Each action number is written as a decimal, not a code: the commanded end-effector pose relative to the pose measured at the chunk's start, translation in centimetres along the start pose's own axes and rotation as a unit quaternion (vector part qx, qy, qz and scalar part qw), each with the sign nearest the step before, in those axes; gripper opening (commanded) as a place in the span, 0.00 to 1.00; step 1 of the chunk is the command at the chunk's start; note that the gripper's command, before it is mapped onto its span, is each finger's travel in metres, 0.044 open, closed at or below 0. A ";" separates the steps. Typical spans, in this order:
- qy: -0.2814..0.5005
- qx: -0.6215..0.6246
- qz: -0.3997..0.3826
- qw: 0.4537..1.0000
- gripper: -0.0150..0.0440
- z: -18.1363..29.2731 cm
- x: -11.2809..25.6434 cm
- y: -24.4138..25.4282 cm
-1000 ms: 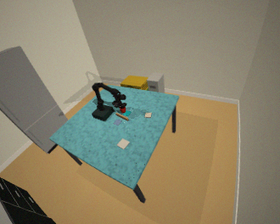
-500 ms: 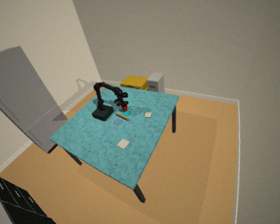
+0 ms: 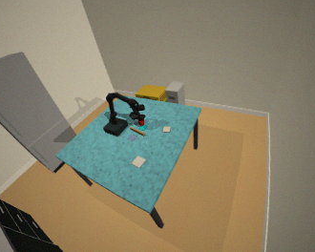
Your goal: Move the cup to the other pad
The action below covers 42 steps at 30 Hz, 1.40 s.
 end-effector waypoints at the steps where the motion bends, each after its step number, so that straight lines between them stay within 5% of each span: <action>1: -0.002 -0.002 0.004 1.000 0.25 0.0 -1.0 -0.2; 38: 0.000 0.000 0.002 1.000 0.25 0.1 -4.4 -0.1; 42: 0.000 0.000 0.002 1.000 0.43 0.1 -4.4 -0.1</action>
Point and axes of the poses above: the point midway between the two fingers, 35 mm back from their tips, its own x axis back along the fingers, its own y axis across the jaws, z = x × y, the point moved 5 cm from there along x, back along the fingers, and after that the axes turned 12 degrees about x, right-handed, at the moved point
